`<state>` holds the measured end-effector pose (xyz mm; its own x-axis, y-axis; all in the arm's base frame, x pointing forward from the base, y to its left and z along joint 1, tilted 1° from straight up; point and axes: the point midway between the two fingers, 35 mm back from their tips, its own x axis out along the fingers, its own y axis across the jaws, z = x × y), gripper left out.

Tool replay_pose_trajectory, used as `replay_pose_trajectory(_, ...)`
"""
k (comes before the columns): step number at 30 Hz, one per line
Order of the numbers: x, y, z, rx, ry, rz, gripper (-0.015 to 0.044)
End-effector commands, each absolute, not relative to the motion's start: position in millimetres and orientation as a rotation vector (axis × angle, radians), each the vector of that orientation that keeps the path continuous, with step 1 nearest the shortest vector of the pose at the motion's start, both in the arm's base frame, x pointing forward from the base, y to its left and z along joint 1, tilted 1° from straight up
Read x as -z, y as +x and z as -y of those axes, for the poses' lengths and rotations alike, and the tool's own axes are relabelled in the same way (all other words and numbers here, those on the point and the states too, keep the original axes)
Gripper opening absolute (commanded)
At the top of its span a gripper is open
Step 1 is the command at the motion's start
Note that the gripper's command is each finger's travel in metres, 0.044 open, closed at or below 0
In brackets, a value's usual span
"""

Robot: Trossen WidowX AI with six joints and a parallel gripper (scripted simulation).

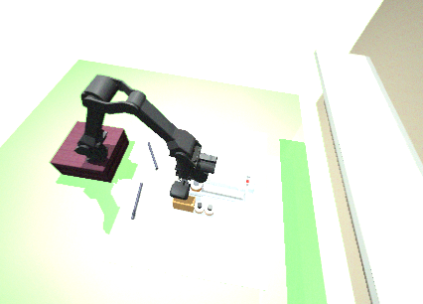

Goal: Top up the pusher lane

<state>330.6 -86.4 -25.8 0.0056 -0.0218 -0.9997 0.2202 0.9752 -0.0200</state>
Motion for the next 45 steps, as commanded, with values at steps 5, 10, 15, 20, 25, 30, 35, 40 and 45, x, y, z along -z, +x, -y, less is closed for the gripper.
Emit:
replay_pose_trajectory(5,25.5,332.2,87.1,0.195,0.158,-1.542,0.0)
replay_pose_trajectory(10,25.5,331.3,86.9,0.195,0.158,-1.543,0.0)
replay_pose_trajectory(15,25.6,330.5,86.7,0.195,0.158,-1.543,0.0)
replay_pose_trajectory(20,26.0,326.6,85.5,0.195,0.158,-1.543,0.0)
replay_pose_trajectory(25,26.0,326.2,85.4,0.195,0.158,-1.543,0.0)
replay_pose_trajectory(30,26.0,326.2,85.4,0.195,0.158,-1.543,0.0)
replay_pose_trajectory(35,26.1,326.6,85.4,0.195,0.158,-1.543,0.0105)
replay_pose_trajectory(40,26.1,326.6,85.4,0.195,0.158,-1.543,0.0236)
replay_pose_trajectory(45,25.2,326.6,85.4,0.195,0.158,-1.543,0.0309)
